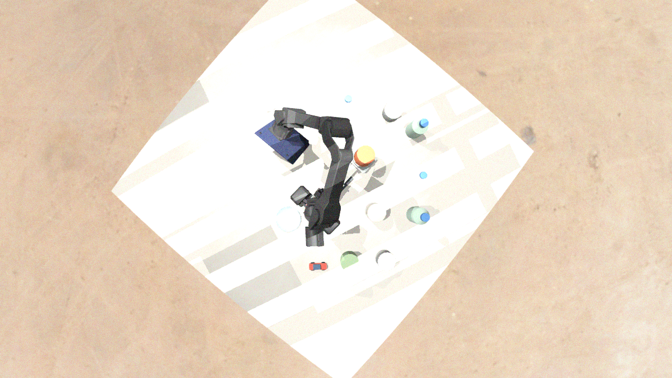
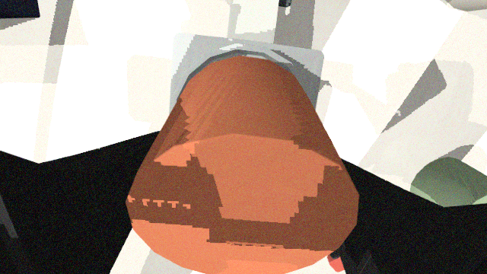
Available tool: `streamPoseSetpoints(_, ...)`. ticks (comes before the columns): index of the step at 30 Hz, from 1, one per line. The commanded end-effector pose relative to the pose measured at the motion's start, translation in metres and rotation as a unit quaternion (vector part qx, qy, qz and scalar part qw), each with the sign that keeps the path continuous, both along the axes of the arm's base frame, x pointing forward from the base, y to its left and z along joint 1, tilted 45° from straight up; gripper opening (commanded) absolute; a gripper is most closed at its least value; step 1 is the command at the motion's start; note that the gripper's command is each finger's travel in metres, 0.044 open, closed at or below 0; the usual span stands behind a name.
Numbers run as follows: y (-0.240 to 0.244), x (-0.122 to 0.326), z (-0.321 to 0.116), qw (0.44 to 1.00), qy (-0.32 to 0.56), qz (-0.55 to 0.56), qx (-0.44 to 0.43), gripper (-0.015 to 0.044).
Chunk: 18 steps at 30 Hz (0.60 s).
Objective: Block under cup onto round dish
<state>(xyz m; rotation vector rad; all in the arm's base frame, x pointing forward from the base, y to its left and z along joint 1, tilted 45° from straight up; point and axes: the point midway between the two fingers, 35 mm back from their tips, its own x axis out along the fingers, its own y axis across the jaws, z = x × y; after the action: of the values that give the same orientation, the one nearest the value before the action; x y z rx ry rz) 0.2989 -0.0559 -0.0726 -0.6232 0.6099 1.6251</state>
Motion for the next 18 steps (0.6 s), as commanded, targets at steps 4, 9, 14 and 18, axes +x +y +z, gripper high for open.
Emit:
streamPoseSetpoints(4, -0.016, 0.005, 0.006, 1.0, -0.011, -0.001, -0.015, 0.0)
streamPoseSetpoints(9, -0.021, 0.005, 0.01, 1.0, -0.011, -0.001, -0.015, 0.0)
streamPoseSetpoints(14, -0.025, 0.006, 0.015, 1.0, -0.01, -0.001, -0.015, 0.0)
streamPoseSetpoints(18, -0.029, 0.006, 0.019, 1.0, -0.01, -0.001, -0.014, 0.0)
